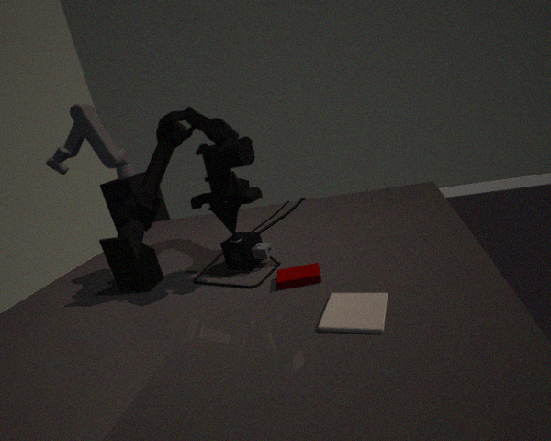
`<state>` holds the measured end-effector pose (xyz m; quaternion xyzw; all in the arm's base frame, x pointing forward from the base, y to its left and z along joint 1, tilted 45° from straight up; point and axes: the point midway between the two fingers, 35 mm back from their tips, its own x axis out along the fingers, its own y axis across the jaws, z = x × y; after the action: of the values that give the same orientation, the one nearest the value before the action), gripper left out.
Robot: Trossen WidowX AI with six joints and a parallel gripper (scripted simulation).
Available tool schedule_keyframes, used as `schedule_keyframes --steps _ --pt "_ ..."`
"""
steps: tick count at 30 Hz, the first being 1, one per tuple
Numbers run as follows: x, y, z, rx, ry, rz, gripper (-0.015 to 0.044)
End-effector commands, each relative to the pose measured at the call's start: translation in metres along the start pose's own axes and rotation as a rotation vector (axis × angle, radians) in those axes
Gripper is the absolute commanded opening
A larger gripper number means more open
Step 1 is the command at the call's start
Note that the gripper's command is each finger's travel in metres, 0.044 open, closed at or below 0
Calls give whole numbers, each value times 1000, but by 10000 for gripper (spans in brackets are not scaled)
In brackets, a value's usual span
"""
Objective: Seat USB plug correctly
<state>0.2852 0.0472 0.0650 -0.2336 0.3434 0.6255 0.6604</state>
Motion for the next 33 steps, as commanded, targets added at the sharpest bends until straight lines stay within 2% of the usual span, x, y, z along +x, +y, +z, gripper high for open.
schedule_keyframes --steps 1,27,31,33 --pt "3 1 1 -1 -4 5 0" --pt "3 1 1 -1 -4 5 0" --pt "0 0 0 0 0 0 95" --pt "0 0 0 0 0 0 95"
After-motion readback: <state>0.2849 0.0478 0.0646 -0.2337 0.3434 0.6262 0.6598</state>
